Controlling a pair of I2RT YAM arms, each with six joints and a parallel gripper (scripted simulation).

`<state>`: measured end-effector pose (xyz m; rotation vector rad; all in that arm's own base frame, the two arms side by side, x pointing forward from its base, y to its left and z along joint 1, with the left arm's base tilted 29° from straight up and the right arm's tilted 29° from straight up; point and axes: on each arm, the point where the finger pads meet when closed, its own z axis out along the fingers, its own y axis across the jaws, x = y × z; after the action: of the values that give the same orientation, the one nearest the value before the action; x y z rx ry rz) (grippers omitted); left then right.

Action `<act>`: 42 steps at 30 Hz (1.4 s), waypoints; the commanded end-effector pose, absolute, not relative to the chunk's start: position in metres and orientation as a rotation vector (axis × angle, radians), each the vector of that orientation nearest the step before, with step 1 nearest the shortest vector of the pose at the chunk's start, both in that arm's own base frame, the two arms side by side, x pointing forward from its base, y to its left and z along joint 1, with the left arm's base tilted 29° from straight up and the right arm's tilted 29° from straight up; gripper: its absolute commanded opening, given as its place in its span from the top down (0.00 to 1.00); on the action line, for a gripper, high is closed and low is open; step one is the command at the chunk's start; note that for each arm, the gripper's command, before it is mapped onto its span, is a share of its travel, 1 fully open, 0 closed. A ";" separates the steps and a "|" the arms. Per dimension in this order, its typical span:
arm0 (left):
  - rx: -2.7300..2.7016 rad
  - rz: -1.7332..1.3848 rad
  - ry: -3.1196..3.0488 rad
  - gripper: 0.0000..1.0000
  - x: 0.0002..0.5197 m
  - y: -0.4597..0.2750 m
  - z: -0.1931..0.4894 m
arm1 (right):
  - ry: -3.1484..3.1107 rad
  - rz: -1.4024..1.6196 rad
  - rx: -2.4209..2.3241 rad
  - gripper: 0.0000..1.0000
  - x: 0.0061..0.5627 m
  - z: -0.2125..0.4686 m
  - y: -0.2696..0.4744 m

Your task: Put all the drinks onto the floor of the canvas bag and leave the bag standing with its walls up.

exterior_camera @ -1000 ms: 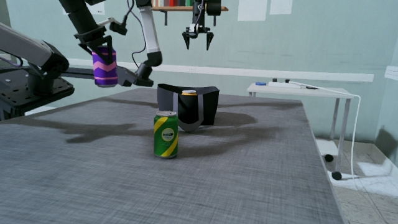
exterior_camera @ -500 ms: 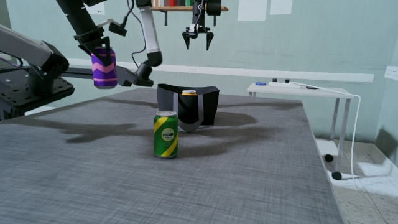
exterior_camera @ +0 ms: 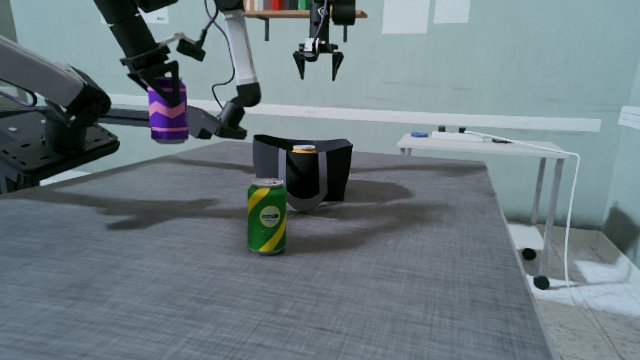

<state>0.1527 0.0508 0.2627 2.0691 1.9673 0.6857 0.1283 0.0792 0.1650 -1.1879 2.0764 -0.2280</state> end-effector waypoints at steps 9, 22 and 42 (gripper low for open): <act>2.036 0.717 1.980 0.00 0.154 0.053 0.272 | 2.026 -0.131 -1.083 0.30 0.150 0.184 0.137; 2.036 0.717 1.980 0.00 0.154 0.053 0.272 | 2.016 -0.123 -1.086 0.30 0.160 0.183 0.172; 2.036 0.717 1.980 0.00 0.154 0.053 0.272 | 1.995 -0.118 -1.100 0.30 0.155 0.189 0.177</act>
<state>0.1527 0.0508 0.2627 2.0690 1.9673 0.6857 0.1516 0.1590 0.1632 -1.1695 2.0619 -0.2154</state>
